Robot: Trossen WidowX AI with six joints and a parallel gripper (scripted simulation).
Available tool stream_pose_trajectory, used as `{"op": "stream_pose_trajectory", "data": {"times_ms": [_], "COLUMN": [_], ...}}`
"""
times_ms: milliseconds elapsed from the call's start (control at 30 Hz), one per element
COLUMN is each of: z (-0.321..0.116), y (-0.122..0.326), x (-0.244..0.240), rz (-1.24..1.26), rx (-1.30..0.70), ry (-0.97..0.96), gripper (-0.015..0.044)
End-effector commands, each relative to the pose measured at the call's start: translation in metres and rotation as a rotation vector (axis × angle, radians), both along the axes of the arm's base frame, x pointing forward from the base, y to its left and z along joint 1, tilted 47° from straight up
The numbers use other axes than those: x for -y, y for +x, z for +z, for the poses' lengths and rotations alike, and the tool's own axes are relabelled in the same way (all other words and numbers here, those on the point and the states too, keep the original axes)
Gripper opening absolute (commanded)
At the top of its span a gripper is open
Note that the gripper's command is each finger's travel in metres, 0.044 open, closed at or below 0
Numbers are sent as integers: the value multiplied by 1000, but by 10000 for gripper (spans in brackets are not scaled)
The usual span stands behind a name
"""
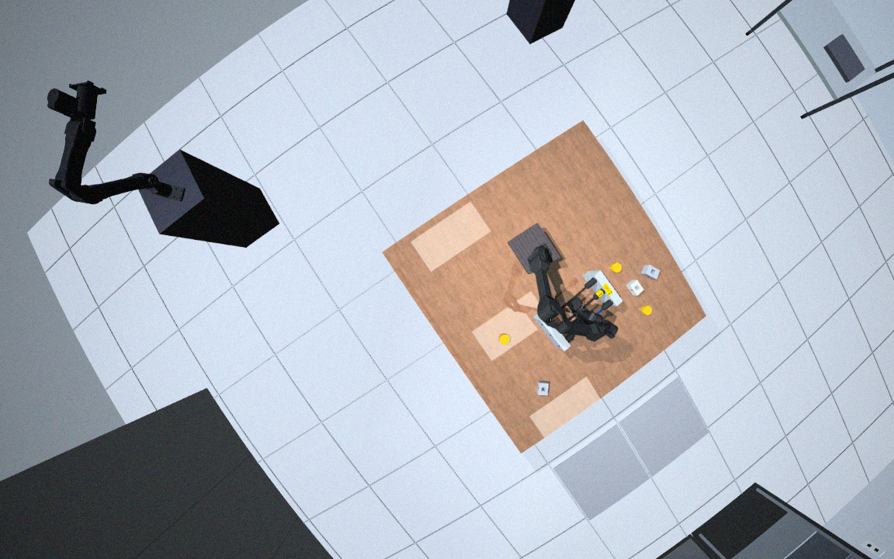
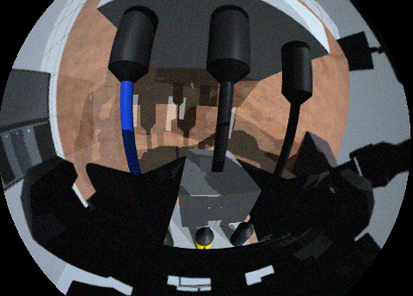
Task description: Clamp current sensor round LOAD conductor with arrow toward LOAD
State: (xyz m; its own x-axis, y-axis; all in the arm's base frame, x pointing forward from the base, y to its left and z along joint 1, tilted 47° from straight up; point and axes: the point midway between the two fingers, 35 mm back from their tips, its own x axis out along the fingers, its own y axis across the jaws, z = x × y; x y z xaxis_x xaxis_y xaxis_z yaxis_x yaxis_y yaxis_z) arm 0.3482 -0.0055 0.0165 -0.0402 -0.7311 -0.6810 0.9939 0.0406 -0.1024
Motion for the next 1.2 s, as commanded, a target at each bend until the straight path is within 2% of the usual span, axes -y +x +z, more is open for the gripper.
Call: {"op": "stream_pose_trajectory", "data": {"times_ms": [0,1100,1167], "z": [0,0,0], "y": [0,0,0], "x": [0,0,0], "rz": [0,0,0], "rx": [-1,-1,0], "ry": [0,0,0], "gripper": [263,264,251]}}
